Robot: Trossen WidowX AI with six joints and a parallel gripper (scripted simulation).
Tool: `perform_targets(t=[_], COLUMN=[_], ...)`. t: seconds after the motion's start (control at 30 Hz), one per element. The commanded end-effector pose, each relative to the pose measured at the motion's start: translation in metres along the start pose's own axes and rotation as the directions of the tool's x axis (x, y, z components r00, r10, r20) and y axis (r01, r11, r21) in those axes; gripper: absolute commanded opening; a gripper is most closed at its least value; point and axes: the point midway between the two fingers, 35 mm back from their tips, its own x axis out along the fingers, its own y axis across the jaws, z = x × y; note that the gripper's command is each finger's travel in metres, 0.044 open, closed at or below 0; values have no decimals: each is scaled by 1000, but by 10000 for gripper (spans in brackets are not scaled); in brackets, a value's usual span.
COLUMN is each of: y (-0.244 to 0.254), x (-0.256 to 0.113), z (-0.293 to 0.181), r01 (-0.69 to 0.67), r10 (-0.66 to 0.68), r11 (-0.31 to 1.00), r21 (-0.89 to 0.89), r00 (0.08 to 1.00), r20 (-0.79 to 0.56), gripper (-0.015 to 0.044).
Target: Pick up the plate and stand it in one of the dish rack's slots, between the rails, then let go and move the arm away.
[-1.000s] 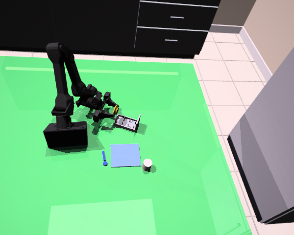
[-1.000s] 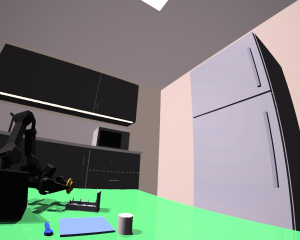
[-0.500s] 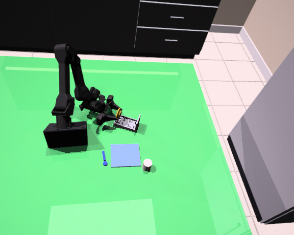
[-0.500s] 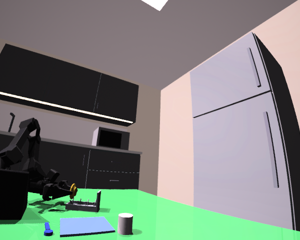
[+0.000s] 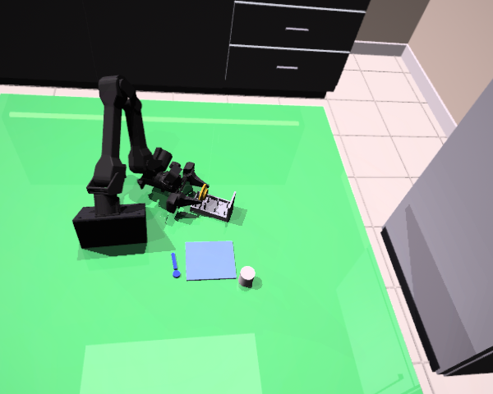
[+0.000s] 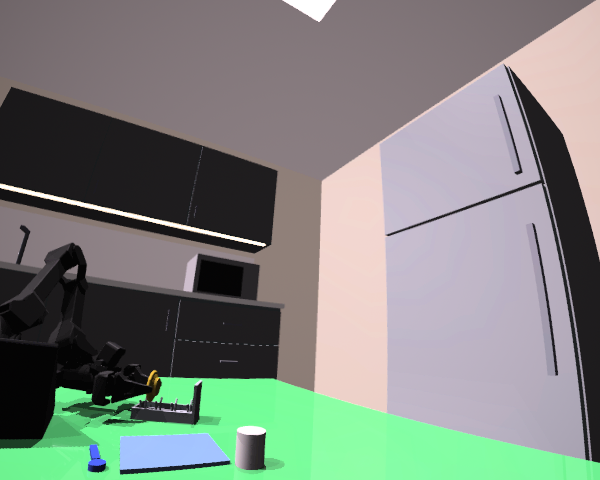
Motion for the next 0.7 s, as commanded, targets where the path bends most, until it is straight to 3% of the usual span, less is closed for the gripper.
perform_targets(t=[0.0, 0.47, 0.67], y=[0, -2, -2], x=[1, 1, 1], z=[-13, -10, -10], r01=[-3, 1, 0], r10=[3, -1, 0], r11=[1000, 1000, 1000], r21=[5, -9, -4], r00=[1000, 1000, 1000], r20=[0, -8, -7], gripper=[0, 0, 157])
